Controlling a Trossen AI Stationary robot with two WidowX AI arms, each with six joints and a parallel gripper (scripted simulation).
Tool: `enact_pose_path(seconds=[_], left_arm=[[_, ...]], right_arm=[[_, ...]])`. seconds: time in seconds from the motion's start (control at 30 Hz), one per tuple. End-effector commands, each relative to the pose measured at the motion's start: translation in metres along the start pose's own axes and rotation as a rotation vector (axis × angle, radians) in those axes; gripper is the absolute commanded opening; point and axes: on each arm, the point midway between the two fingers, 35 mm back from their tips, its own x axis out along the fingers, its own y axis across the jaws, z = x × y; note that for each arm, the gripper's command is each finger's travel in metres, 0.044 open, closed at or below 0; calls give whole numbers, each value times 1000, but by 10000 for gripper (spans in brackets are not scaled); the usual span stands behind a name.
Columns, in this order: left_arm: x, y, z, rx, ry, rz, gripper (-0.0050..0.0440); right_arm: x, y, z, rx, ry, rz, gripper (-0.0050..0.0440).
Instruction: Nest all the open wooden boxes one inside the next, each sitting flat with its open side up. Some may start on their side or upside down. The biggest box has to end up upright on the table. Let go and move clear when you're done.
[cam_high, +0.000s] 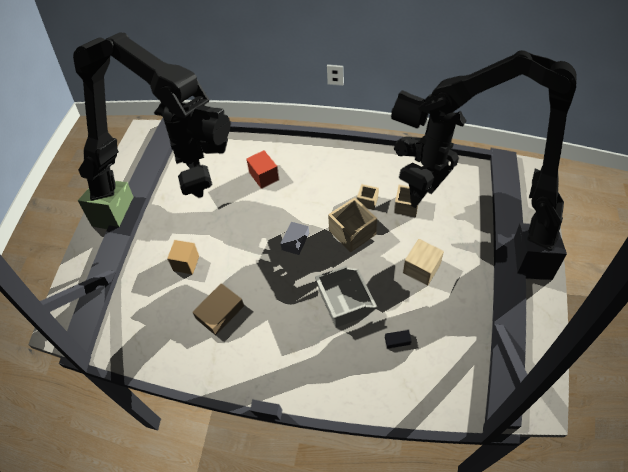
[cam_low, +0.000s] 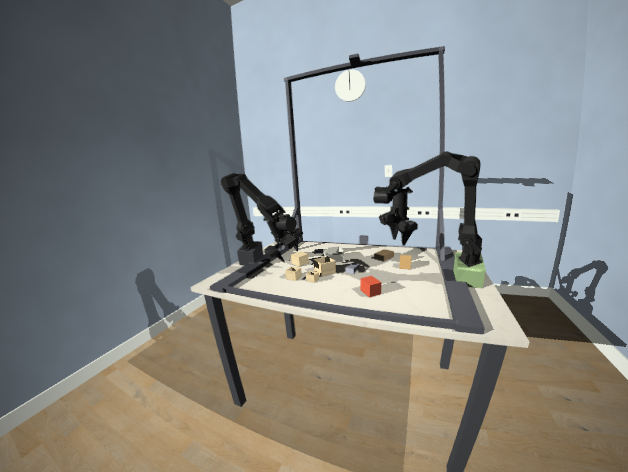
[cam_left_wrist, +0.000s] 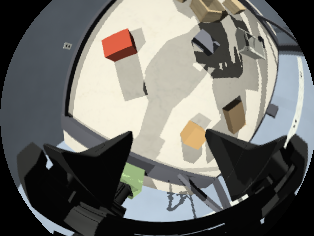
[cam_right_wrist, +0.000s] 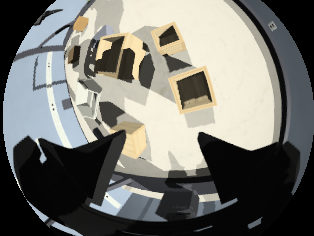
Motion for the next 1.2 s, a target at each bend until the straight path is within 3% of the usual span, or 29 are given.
enact_pose_path(seconds=[0.0, 0.4, 0.87, 1.03, 1.17], left_arm=[[-4, -1, 3, 0, -12, -9, 400], [-4, -1, 3, 0, -12, -9, 400], [-4, -1, 3, 0, -12, -9, 400], [-4, -1, 3, 0, -12, -9, 400], [-4, -1, 3, 0, -12, -9, 400]], right_arm=[[11, 31, -3, 27, 179, -28, 400], [38, 93, -52, 66, 574, -278, 400], [45, 104, -68, 72, 659, -378, 400], [59, 98, -66, 70, 659, -378, 400], [95, 83, -66, 68, 663, -383, 400]])
